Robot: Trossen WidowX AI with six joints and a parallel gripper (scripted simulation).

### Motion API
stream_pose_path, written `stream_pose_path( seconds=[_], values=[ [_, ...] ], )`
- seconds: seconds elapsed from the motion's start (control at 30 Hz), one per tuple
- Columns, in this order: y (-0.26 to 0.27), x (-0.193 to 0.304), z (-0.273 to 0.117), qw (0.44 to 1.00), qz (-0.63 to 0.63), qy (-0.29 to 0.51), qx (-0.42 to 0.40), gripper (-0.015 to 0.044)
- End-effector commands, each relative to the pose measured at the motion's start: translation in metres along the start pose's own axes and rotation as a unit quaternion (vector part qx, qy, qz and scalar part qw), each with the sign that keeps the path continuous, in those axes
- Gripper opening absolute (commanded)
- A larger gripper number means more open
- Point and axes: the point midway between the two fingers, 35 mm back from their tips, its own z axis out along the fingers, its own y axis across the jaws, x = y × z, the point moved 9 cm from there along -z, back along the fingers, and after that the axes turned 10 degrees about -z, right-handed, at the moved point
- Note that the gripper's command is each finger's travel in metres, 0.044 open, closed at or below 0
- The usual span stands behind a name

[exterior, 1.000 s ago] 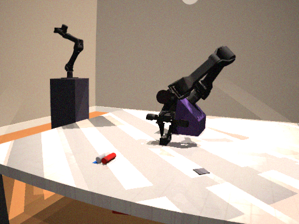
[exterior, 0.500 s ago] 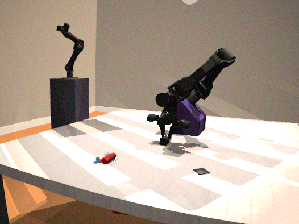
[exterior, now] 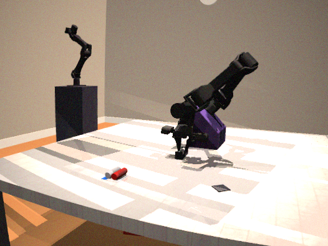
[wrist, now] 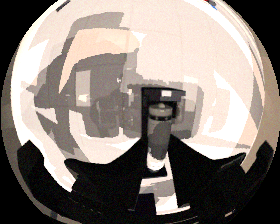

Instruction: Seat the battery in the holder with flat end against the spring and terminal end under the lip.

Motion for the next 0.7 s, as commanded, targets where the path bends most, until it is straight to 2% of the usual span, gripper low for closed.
stream_pose_path(
  seconds=[0.0, 0.67],
  values=[
    [0.0, 0.0, 0.002, 1.0, 0.0, 0.005, -0.001, 0.0063],
    [-0.001, -0.011, 0.001, 1.0, -0.001, 0.001, 0.0, 0.0063]
  ],
)
